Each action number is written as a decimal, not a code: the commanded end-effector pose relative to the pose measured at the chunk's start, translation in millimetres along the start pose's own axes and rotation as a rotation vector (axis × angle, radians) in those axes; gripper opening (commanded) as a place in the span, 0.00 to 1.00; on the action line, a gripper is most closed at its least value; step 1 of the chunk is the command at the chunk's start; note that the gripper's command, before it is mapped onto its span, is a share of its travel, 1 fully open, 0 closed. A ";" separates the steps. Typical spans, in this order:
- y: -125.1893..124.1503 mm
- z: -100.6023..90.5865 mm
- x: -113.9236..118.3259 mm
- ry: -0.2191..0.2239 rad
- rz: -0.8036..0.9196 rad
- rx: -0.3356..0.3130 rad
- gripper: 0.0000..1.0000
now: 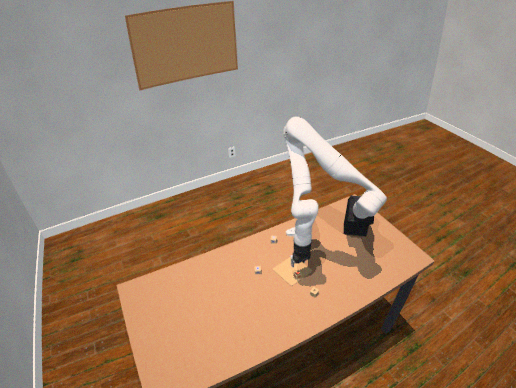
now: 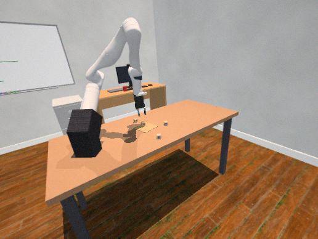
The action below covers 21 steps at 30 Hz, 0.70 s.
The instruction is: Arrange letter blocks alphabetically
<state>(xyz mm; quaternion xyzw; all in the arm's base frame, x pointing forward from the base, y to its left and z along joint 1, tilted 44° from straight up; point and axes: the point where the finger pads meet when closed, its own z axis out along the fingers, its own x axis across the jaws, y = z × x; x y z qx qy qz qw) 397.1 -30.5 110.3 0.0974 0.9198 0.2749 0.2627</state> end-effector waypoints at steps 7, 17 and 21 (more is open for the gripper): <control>-2.2 -1.5 -0.3 0.001 -0.001 0.005 1.00; -29.3 0.2 -7.3 0.002 0.243 0.019 1.00; -50.2 1.2 -10.8 0.003 0.421 0.028 1.00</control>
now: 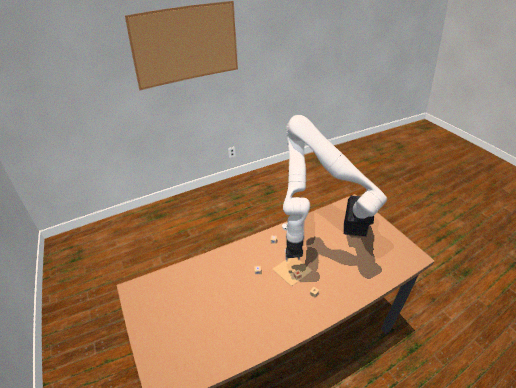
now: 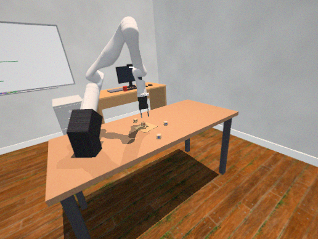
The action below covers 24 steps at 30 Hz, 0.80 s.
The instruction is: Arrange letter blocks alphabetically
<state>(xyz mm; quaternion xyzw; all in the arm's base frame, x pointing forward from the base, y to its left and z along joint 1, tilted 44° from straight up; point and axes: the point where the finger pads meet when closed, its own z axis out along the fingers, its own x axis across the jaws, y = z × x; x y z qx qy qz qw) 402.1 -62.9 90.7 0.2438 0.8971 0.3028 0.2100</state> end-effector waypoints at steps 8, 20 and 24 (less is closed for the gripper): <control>-42.3 1.5 -22.0 -0.005 0.395 0.013 1.00; -87.2 3.4 -36.8 -0.003 0.800 0.017 1.00; -103.7 3.9 -41.2 -0.002 0.947 0.017 1.00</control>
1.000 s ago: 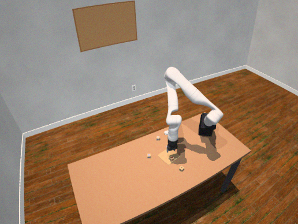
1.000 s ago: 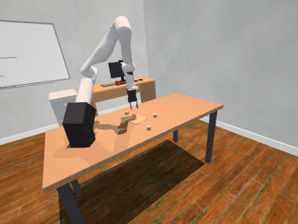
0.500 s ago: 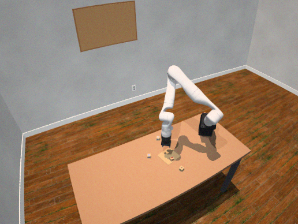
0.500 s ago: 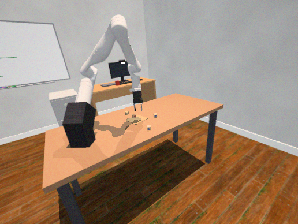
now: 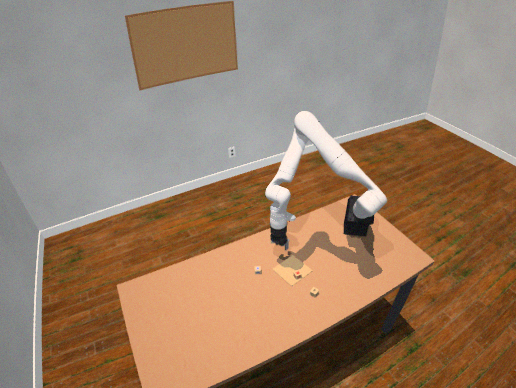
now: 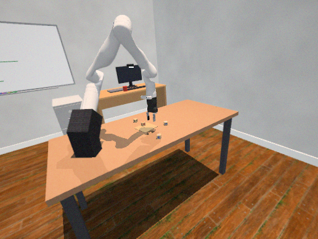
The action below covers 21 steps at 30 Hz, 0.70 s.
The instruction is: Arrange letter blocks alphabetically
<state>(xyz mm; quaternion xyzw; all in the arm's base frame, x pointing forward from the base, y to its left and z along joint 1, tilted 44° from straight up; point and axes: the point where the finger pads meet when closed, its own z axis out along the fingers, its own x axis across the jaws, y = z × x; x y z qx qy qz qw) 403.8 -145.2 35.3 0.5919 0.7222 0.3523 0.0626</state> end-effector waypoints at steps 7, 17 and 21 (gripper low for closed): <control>-15.9 0.3 -36.1 0.004 0.334 -0.012 1.00; -38.6 2.5 -71.6 0.018 0.693 -0.021 1.00; -48.8 3.1 -86.6 0.025 0.841 -0.026 1.00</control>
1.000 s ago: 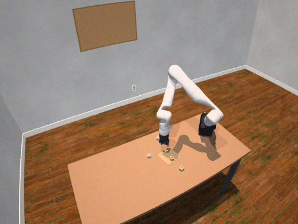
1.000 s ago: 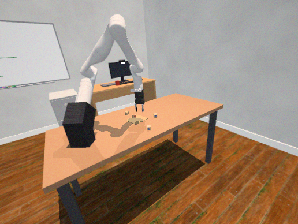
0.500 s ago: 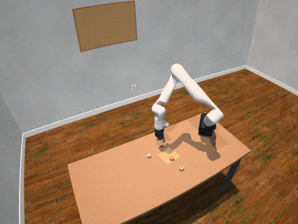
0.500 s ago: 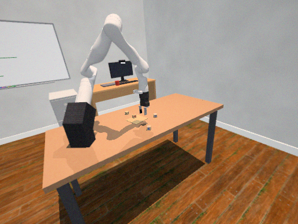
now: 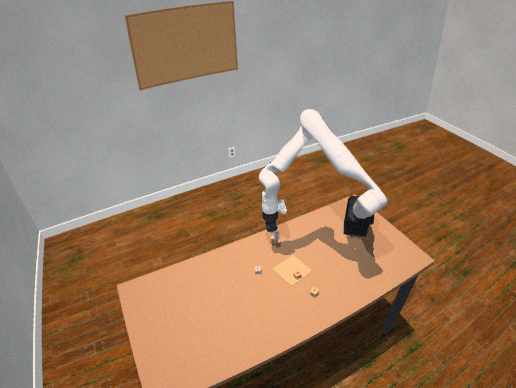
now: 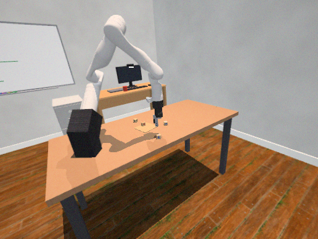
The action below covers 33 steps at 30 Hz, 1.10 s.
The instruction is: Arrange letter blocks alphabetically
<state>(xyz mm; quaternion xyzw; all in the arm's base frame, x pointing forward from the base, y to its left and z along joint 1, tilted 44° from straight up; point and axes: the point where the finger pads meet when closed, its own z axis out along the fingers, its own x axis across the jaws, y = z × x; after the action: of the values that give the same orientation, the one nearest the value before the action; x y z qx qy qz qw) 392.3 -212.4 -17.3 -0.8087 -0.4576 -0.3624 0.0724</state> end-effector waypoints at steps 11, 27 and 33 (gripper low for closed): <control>8.6 -2.8 -43.9 0.016 0.343 -0.021 1.00; 8.2 -2.0 -43.6 0.016 0.331 -0.018 1.00; 8.2 -2.0 -43.6 0.016 0.331 -0.018 1.00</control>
<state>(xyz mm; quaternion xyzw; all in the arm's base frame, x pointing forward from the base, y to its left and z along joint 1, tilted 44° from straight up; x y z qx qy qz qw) 385.2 -246.9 -41.8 -0.8685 -0.3215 -0.3568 0.1231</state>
